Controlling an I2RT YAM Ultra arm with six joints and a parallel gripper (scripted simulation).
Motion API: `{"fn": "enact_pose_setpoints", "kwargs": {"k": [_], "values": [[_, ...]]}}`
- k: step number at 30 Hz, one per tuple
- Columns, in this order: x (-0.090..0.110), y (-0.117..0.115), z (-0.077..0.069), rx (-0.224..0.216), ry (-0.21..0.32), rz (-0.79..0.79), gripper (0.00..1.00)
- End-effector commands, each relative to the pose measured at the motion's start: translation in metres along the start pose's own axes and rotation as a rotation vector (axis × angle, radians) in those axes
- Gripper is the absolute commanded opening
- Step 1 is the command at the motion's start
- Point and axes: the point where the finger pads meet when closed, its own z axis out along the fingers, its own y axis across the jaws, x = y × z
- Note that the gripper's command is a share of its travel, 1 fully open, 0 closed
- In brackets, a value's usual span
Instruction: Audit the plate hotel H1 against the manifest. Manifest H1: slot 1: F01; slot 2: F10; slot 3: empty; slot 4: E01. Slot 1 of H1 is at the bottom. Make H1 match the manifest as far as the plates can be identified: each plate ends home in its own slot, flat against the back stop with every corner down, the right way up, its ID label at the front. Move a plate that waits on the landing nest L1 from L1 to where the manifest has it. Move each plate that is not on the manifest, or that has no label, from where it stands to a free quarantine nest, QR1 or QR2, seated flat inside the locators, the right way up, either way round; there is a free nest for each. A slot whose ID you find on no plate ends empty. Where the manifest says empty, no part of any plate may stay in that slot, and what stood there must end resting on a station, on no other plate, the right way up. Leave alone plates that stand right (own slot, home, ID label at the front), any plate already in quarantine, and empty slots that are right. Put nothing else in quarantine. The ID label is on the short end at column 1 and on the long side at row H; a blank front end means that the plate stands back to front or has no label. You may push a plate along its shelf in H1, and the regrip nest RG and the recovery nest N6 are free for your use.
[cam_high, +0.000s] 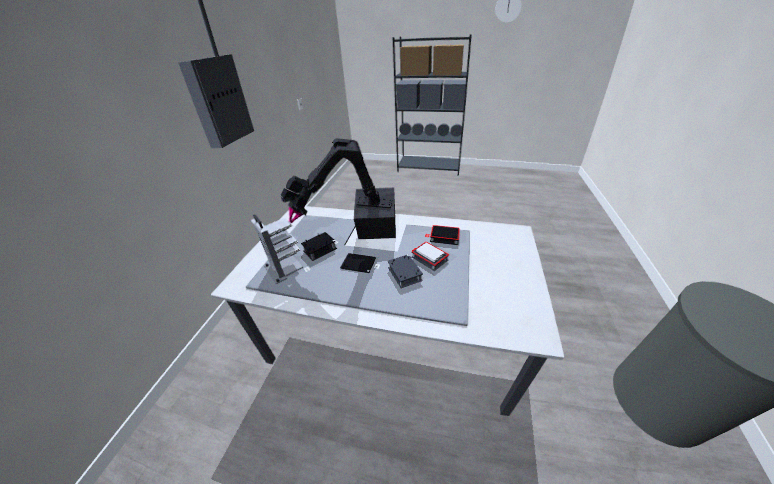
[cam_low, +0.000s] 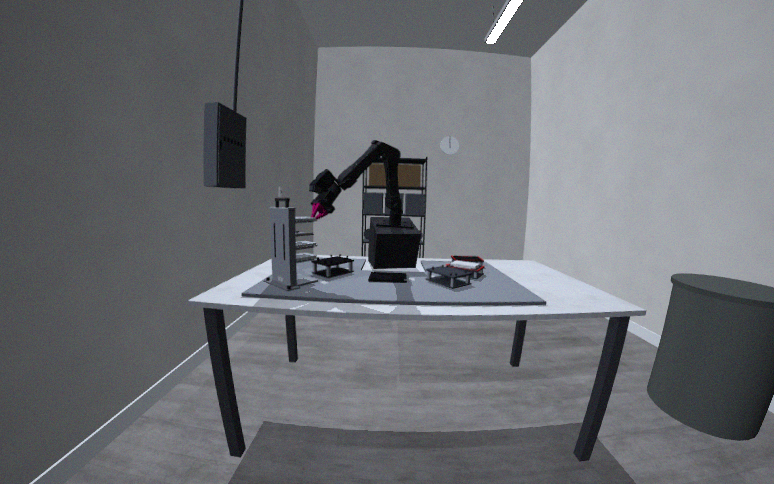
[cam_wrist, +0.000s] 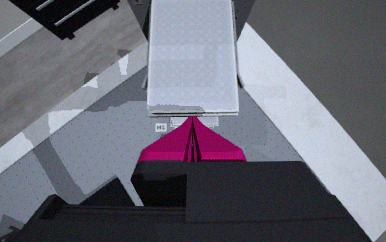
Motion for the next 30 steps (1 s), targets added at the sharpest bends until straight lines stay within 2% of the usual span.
{"fn": "enact_pose_setpoints", "kwargs": {"k": [1,30], "values": [[-0.013,-0.001,-0.001,0.008,-0.044,-0.026,0.0],[0.019,-0.001,-0.03,0.008,-0.043,-0.026,0.0]]}}
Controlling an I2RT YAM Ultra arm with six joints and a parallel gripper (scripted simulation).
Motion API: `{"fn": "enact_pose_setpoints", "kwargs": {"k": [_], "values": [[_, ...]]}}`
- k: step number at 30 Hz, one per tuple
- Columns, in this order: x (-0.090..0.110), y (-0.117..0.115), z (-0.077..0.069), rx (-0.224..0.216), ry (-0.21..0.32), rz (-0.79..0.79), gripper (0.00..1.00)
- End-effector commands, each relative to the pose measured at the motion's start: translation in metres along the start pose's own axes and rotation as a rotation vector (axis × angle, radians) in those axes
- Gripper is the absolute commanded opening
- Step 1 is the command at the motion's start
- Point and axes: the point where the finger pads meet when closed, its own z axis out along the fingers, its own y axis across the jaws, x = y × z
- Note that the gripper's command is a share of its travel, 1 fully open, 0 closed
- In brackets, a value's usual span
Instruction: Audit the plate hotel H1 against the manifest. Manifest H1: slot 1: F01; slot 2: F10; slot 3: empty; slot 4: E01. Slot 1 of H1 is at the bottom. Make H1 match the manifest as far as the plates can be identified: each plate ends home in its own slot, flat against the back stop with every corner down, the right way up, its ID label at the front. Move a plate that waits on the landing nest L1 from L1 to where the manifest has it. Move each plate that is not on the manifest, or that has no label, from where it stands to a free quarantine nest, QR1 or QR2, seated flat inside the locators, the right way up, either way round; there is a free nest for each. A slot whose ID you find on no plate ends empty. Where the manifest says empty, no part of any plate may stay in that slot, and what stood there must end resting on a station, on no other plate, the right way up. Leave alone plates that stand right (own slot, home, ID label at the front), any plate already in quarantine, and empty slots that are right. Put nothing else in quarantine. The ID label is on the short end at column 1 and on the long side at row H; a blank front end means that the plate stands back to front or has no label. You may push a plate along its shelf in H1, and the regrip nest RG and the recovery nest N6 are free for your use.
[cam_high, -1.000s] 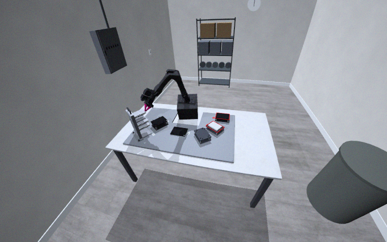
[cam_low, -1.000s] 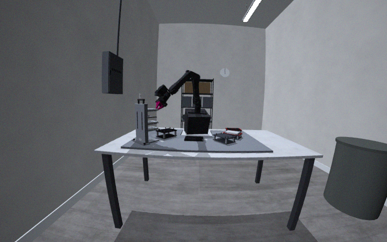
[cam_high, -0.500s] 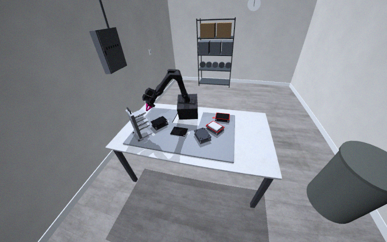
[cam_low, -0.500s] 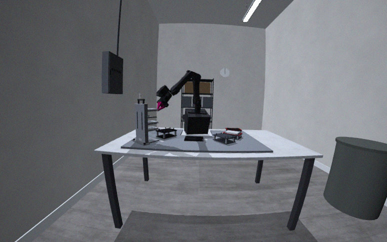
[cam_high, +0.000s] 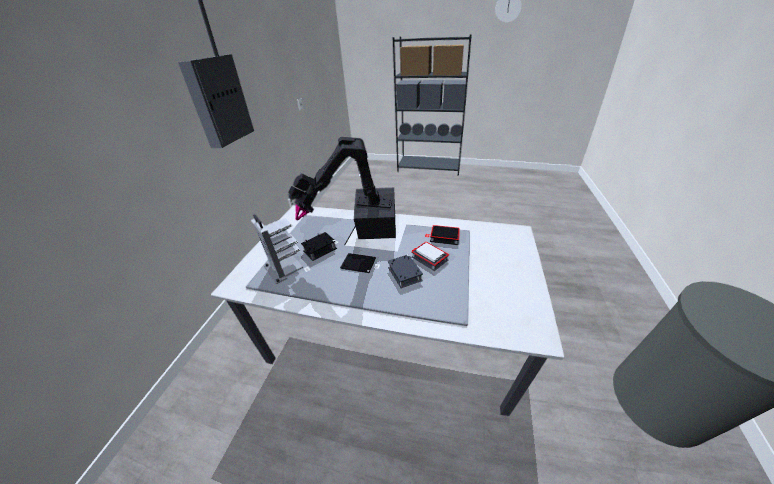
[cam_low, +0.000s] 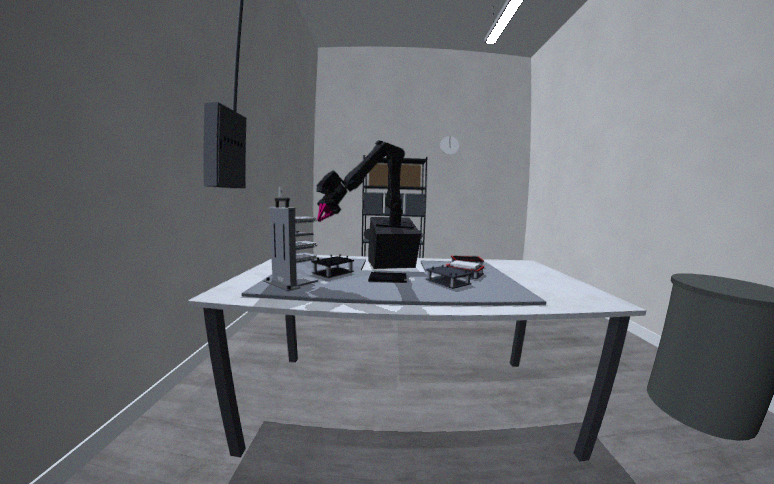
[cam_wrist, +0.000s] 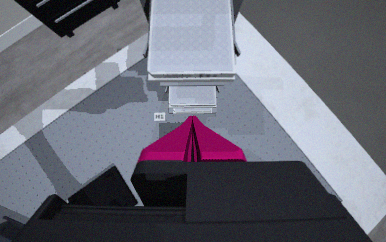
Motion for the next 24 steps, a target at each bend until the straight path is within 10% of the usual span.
{"fn": "enact_pose_setpoints", "kwargs": {"k": [1,24], "values": [[-0.007,0.0,-0.008,0.001,-0.026,-0.014,0.0],[0.015,0.0,-0.03,0.001,-0.025,-0.014,0.0]]}}
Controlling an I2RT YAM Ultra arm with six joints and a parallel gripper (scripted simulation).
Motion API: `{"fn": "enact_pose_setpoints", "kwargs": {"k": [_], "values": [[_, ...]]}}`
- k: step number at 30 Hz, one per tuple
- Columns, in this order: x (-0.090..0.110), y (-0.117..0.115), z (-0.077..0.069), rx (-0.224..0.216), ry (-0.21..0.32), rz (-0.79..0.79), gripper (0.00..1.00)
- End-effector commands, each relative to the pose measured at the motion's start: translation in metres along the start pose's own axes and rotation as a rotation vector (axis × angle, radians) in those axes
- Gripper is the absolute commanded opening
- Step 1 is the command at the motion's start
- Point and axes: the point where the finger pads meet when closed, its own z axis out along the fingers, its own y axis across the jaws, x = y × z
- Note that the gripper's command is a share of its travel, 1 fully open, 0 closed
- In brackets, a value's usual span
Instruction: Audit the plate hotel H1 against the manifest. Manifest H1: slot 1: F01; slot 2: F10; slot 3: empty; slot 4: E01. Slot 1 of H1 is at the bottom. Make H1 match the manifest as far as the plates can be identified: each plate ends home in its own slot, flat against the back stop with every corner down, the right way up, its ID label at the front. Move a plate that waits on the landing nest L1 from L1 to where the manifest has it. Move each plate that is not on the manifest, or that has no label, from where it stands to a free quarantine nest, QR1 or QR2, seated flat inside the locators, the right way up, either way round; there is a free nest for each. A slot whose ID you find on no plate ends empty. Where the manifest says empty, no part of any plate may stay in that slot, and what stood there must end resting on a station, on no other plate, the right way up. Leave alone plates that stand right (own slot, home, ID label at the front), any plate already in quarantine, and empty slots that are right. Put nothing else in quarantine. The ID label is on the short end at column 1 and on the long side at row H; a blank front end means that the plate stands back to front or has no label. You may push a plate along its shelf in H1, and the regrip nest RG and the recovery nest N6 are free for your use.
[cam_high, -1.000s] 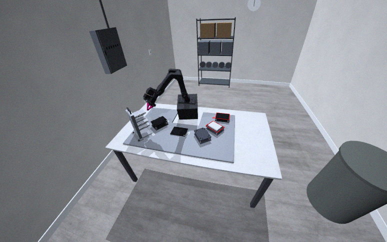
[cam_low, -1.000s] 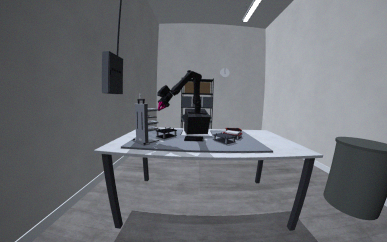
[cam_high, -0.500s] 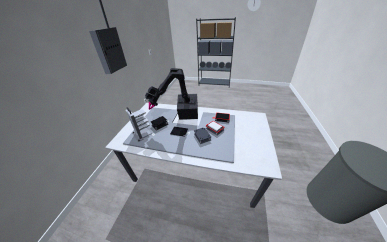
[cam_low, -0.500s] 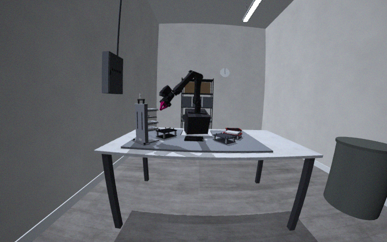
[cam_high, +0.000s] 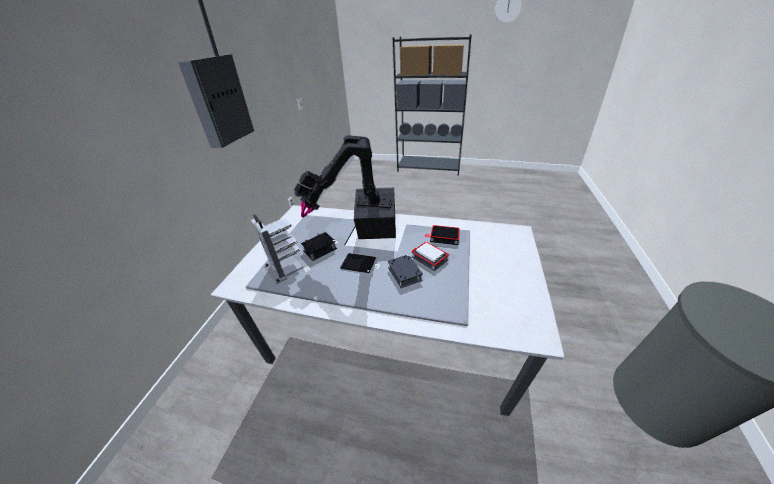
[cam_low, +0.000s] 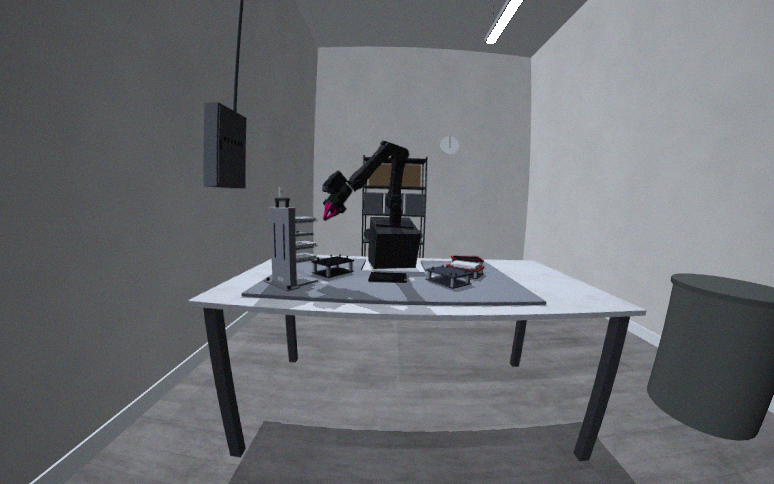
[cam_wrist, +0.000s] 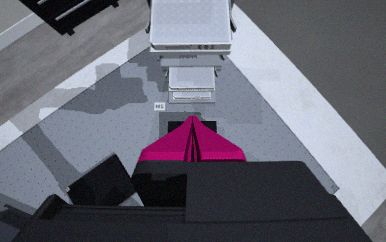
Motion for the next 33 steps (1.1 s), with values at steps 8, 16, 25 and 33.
{"fn": "enact_pose_setpoints", "kwargs": {"k": [8,16,25,33], "values": [[0.003,0.0,-0.014,-0.001,-0.02,-0.013,0.0],[0.01,0.0,-0.021,-0.001,-0.019,-0.013,0.0],[0.015,0.0,-0.026,-0.001,-0.019,-0.013,0.0],[0.015,0.0,-0.026,-0.001,-0.019,-0.013,0.0]]}}
